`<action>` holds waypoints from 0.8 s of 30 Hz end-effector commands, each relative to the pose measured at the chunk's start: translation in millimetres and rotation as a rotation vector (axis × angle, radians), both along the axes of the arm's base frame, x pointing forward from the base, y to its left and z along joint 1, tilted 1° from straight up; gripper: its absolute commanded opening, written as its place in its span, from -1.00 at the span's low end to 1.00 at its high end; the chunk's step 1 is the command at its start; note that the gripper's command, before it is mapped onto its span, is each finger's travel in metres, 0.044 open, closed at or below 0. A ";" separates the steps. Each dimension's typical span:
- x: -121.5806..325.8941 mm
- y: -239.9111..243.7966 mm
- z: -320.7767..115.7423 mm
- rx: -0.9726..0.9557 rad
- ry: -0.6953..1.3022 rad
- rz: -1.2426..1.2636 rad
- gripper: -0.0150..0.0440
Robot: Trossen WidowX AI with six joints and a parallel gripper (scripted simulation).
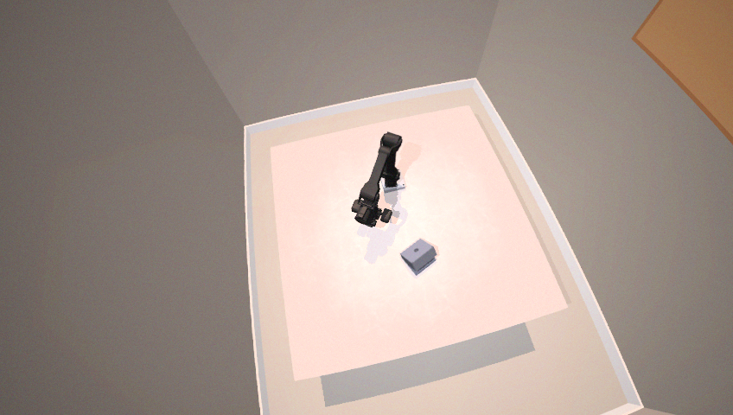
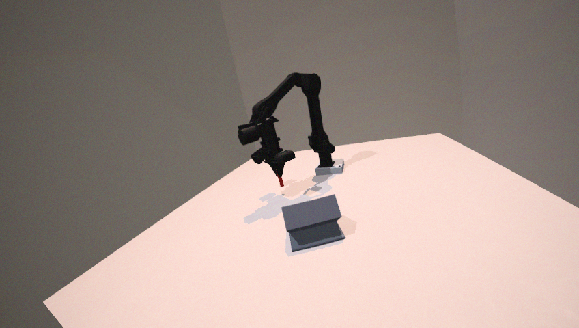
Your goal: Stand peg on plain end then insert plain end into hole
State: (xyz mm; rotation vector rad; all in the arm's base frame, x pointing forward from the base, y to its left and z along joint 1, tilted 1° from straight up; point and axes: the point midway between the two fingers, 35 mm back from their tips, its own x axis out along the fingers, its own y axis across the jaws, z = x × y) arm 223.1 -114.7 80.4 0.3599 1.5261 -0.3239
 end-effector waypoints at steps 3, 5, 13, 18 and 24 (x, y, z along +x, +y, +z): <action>0.9 -1.2 27.1 -0.007 -0.007 -0.002 -0.49; 0.5 -1.1 34.1 -0.007 -0.007 -0.003 -0.49; -0.9 0.6 49.6 -0.007 -0.008 -0.004 -0.49; 5.2 5.4 49.4 -0.001 -0.041 -0.012 -0.49; 16.3 14.6 49.7 0.014 -0.102 -0.025 -0.49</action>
